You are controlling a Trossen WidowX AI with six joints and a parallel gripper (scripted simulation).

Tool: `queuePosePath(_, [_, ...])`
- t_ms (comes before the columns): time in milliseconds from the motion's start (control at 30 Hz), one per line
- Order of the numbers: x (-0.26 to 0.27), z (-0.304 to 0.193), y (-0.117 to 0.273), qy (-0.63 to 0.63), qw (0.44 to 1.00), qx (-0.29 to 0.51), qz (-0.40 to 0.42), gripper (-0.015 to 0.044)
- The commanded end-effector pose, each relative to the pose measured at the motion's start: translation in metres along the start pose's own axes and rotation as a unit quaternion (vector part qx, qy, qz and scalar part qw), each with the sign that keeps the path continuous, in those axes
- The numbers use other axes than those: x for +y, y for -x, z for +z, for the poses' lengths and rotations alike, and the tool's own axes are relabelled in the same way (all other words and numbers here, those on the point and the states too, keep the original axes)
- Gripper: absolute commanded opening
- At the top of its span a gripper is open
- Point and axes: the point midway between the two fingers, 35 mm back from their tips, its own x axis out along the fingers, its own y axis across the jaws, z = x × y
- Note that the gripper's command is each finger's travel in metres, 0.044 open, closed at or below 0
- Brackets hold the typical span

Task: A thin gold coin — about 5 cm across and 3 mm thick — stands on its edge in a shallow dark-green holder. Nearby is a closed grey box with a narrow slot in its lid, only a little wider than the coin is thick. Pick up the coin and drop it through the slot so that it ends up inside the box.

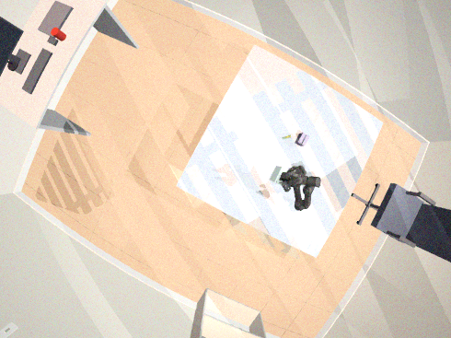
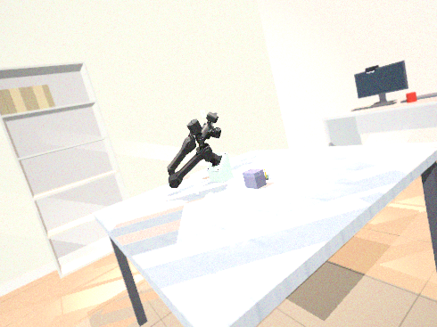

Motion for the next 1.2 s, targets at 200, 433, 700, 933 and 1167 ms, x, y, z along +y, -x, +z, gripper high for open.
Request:
queuePosePath(200, [0.034,0.024,0.005,-0.028,0.99,-0.133,0.027,0.0216])
queuePosePath(433, [0.074,0.064,0.019,-0.054,0.951,-0.304,0.022,0.0161])
queuePosePath(700, [0.109,0.121,0.045,-0.073,0.872,-0.483,-0.038,0.0161])
queuePosePath(933, [0.129,0.176,0.075,-0.082,0.778,-0.608,-0.136,0.0161])
queuePosePath(1167, [0.137,0.233,0.109,-0.084,0.669,-0.688,-0.266,0.0161])
